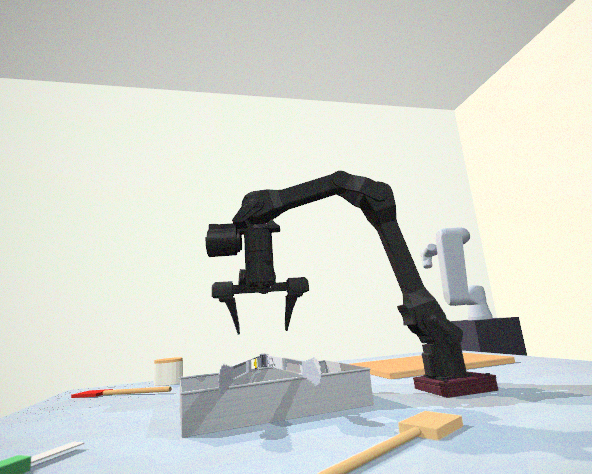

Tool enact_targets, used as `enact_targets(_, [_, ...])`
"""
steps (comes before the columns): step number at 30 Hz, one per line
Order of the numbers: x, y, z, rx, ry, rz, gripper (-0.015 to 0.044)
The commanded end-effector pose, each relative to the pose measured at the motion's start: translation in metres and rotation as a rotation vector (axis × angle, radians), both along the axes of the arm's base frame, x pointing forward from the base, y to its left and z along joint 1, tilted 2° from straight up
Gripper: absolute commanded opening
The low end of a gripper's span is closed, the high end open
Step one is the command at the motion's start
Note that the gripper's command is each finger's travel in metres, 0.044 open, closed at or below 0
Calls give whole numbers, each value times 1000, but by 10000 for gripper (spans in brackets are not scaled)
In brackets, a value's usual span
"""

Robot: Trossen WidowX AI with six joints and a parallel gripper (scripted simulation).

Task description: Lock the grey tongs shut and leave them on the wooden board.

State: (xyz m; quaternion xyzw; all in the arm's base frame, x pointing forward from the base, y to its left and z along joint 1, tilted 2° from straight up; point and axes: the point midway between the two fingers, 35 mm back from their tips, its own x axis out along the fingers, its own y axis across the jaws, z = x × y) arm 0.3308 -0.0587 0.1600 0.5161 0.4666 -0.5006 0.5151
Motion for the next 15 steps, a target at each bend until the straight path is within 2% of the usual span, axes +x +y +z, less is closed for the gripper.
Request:
enact_targets(1, [0,2,-4,8,3,-5,440])
enact_targets(15, [4,0,-27,8,3,-5,440])
